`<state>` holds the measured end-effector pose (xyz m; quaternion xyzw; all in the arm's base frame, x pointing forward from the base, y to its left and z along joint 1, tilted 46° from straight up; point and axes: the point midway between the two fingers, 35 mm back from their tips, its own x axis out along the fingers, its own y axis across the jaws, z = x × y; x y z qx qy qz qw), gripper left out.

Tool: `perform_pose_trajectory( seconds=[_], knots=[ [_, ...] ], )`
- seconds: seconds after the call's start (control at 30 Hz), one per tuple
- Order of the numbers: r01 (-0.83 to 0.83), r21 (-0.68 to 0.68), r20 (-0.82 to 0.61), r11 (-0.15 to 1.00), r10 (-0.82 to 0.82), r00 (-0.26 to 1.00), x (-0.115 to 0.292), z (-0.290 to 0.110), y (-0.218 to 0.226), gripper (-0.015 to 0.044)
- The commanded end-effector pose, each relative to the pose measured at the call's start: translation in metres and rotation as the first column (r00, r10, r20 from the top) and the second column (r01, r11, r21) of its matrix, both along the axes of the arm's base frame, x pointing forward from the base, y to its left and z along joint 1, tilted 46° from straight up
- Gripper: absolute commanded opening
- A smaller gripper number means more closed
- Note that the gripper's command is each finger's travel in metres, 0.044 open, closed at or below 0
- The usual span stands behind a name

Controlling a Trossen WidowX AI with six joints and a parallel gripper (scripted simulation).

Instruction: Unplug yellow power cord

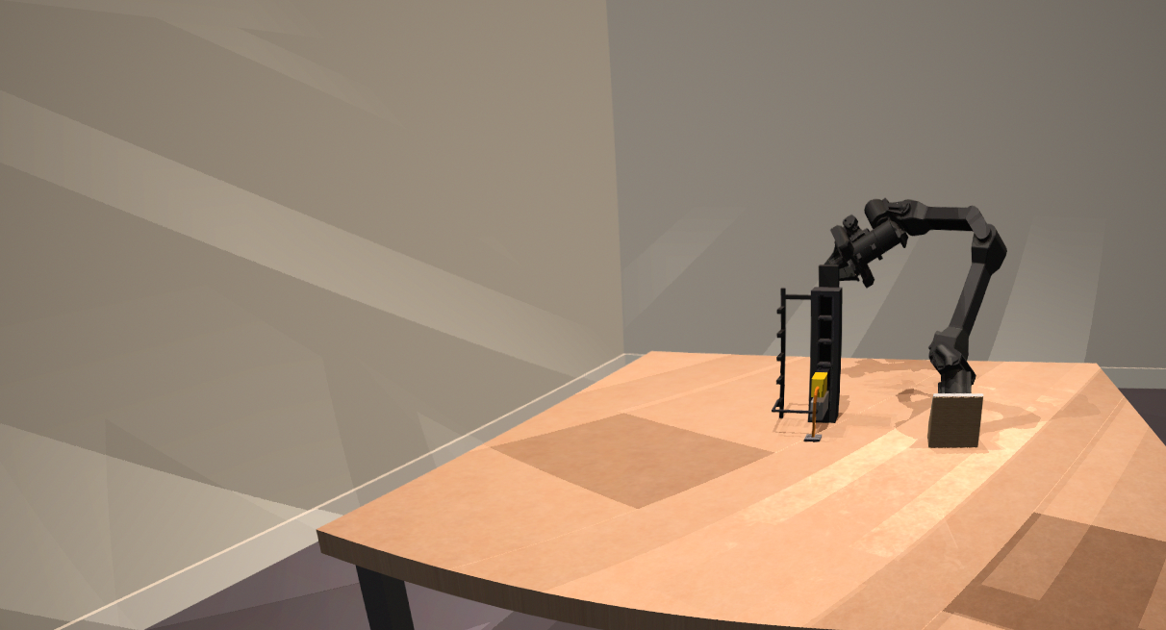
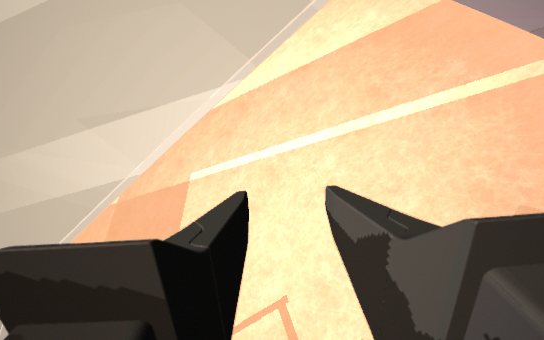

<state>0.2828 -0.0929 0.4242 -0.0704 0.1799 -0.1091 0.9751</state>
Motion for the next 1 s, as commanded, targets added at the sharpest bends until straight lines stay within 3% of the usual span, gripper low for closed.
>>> perform_pose_trajectory(
  seconds=[0.0,0.5,0.97],
  knots=[
    [-0.061,-0.002,-0.042,0.998,0.061,0.997,0.027,-0.019,0.017,0.0160],
    [-0.276,-0.031,-0.147,0.961,0.269,0.952,0.092,-0.075,0.108,0.0160],
    [-0.499,-0.099,-0.358,0.861,0.438,0.825,0.113,-0.161,0.217,0.0160]
  ],
)
